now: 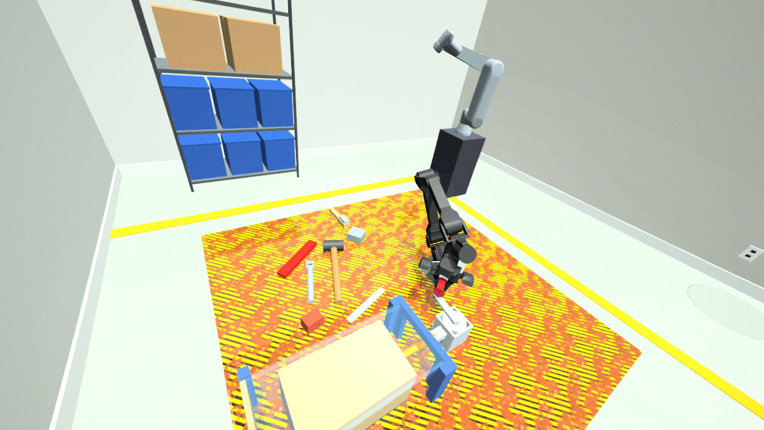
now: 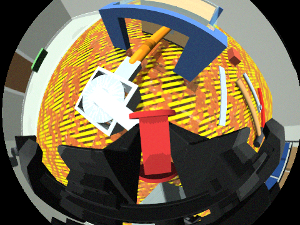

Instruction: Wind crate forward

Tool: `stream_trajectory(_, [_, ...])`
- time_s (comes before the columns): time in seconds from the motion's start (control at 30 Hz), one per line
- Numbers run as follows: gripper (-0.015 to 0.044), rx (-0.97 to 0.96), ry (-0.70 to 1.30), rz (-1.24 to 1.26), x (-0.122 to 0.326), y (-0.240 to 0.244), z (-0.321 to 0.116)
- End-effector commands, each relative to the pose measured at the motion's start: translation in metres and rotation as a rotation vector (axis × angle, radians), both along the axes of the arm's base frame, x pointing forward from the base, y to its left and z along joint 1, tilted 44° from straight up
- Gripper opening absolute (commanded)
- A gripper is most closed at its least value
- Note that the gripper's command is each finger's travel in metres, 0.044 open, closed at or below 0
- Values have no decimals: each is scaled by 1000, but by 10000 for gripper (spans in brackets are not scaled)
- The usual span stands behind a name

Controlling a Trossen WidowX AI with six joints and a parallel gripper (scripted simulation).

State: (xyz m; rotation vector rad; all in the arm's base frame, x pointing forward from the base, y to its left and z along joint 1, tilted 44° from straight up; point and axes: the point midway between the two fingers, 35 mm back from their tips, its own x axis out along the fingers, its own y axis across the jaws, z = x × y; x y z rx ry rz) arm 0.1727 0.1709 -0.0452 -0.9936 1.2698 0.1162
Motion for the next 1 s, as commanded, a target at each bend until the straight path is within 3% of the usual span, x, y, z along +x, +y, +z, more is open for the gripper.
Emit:
stream_trajectory(0.0, [0, -2, -22, -8, 14, -2, -1])
stream_trajectory(0.97, [0, -2, -25, -9, 52, 6, -7])
